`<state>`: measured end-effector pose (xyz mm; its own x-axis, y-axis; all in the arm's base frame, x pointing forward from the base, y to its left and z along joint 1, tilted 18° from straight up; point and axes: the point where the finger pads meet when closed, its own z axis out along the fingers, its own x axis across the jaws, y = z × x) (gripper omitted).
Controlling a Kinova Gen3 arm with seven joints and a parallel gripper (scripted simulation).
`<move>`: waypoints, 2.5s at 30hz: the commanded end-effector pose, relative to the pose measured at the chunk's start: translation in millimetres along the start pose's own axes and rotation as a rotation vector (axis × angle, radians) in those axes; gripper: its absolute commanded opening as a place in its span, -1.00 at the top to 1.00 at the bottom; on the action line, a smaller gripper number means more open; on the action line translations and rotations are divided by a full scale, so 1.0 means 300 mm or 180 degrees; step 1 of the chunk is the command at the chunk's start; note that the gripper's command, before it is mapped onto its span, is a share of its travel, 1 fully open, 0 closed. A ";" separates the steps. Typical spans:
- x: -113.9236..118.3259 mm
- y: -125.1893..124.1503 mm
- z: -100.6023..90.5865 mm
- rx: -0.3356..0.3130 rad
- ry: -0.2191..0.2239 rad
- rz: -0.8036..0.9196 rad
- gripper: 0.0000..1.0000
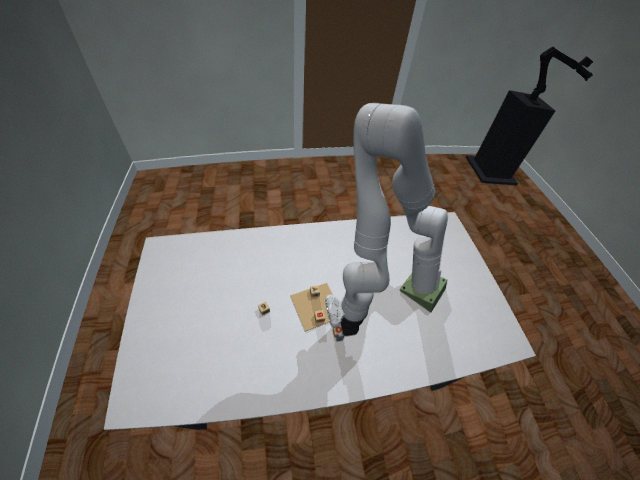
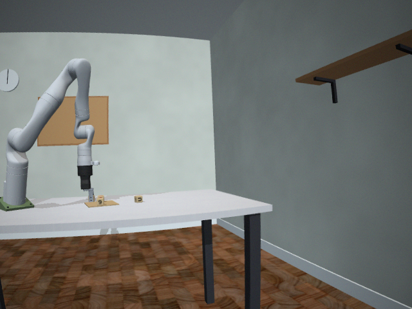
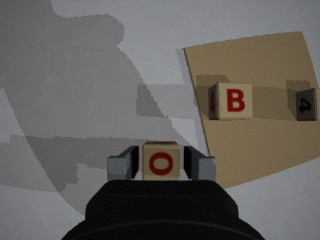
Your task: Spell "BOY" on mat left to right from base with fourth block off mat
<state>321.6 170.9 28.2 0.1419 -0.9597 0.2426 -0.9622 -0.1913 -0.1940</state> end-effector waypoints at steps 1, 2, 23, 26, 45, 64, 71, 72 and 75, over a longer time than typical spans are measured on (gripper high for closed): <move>-0.001 -0.001 -0.001 0.0003 -0.0003 0.0000 -0.74; -0.001 -0.001 -0.001 0.0003 -0.0003 0.0000 -0.74; -0.001 -0.001 -0.001 0.0003 -0.0003 0.0000 -0.14; -0.001 -0.001 -0.001 0.0003 -0.0003 0.0000 -0.14; -0.001 -0.001 -0.001 0.0003 -0.0003 0.0000 -0.14; -0.001 -0.001 -0.080 0.0003 -0.0003 0.0000 -0.14; -0.001 -0.001 -0.153 0.0003 -0.0003 0.0000 -0.14; -0.001 -0.001 -0.169 0.0003 -0.0003 0.0000 -0.14; -0.001 -0.001 -0.215 0.0003 -0.0003 0.0000 -0.14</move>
<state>304.0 177.7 76.9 0.1449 -0.9547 0.2600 -0.9651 -0.1943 -0.1755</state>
